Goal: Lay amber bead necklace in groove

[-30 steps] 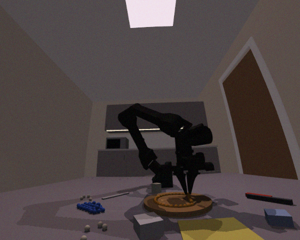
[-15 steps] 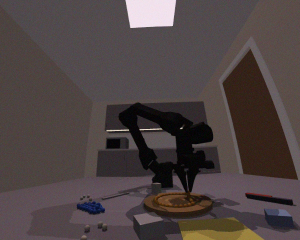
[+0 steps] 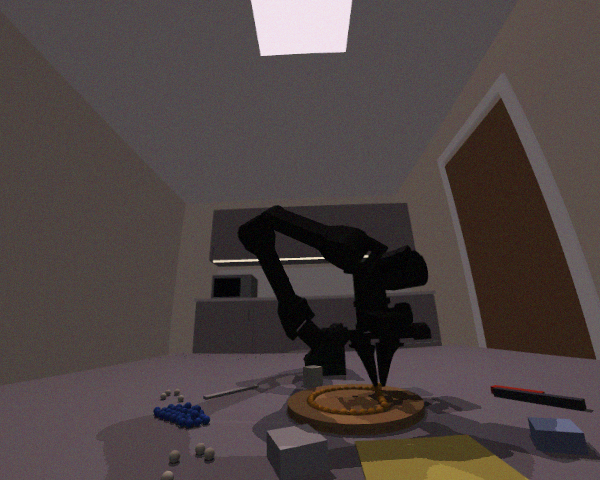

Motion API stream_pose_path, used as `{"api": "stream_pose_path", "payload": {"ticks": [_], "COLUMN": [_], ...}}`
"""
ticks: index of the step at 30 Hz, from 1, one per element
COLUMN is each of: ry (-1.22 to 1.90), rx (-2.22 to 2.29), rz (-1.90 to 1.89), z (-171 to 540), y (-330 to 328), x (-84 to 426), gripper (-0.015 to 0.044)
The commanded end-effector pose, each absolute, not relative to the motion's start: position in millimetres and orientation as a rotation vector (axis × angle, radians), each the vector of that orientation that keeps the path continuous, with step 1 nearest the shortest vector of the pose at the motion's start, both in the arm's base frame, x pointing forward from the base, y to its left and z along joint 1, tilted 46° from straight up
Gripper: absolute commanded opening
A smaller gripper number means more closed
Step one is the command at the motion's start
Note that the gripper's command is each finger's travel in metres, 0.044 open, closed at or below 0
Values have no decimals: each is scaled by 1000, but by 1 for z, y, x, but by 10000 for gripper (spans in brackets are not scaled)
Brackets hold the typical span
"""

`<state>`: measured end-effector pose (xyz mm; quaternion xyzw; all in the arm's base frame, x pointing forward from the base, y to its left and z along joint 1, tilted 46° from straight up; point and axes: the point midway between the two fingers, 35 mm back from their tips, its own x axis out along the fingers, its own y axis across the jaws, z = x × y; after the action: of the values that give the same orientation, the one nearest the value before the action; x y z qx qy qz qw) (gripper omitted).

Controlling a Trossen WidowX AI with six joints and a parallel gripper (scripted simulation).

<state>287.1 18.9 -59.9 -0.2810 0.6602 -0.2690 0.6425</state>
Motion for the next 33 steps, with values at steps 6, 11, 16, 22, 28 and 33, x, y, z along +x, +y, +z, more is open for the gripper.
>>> {"api": "stream_pose_path", "payload": {"ticks": [6,11,16,22,28,33], "ry": [1505,1506,1512,1512,1512,1512], "rx": [-639,-640,-645,-643,-643,-643], "rz": [-614,-614,-614,-616,-616,-616], "z": [-60,-59,-58,-57,-57,-57], "y": [19,19,20,21,21,21], "x": [287,287,286,286,286,286], "gripper": [210,341,440,440,440,440]}}
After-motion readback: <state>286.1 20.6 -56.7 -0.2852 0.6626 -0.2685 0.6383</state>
